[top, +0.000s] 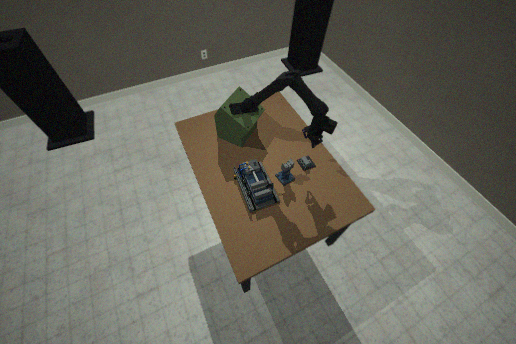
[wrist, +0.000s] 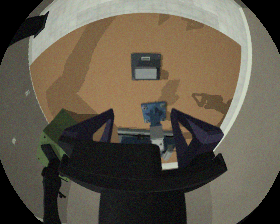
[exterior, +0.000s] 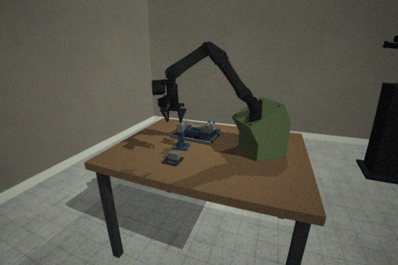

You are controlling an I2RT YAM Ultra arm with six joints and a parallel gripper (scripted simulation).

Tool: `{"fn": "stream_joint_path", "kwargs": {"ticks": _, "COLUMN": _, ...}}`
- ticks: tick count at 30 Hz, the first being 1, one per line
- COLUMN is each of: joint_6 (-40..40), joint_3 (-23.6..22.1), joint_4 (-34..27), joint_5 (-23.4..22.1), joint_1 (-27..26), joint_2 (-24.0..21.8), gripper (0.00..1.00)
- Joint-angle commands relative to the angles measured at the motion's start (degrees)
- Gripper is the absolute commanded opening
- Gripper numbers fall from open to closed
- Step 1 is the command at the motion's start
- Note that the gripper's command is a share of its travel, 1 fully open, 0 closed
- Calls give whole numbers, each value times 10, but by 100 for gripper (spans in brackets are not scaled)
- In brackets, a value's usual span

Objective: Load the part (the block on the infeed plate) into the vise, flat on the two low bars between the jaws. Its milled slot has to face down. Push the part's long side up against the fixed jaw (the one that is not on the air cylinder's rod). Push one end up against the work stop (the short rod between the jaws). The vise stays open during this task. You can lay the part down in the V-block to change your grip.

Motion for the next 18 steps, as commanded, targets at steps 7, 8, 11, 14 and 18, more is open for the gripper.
{"fn": "stream_joint_path", "kwargs": {"ticks": 7, "joint_6": -2, "joint_3": 19, "joint_4": 17, "joint_5": -2, "joint_1": 2, "joint_2": -3, "gripper": 81}}
{"fn": "stream_joint_path", "kwargs": {"ticks": 8, "joint_6": -2, "joint_3": 19, "joint_4": 18, "joint_5": -2, "joint_1": 2, "joint_2": 1, "gripper": 81}}
{"fn": "stream_joint_path", "kwargs": {"ticks": 11, "joint_6": -1, "joint_3": 16, "joint_4": 23, "joint_5": -2, "joint_1": 3, "joint_2": -3, "gripper": 81}}
{"fn": "stream_joint_path", "kwargs": {"ticks": 14, "joint_6": 0, "joint_3": -10, "joint_4": 29, "joint_5": -1, "joint_1": 5, "joint_2": 0, "gripper": 81}}
{"fn": "stream_joint_path", "kwargs": {"ticks": 18, "joint_6": 1, "joint_3": -17, "joint_4": 38, "joint_5": -1, "joint_1": 6, "joint_2": 9, "gripper": 81}}
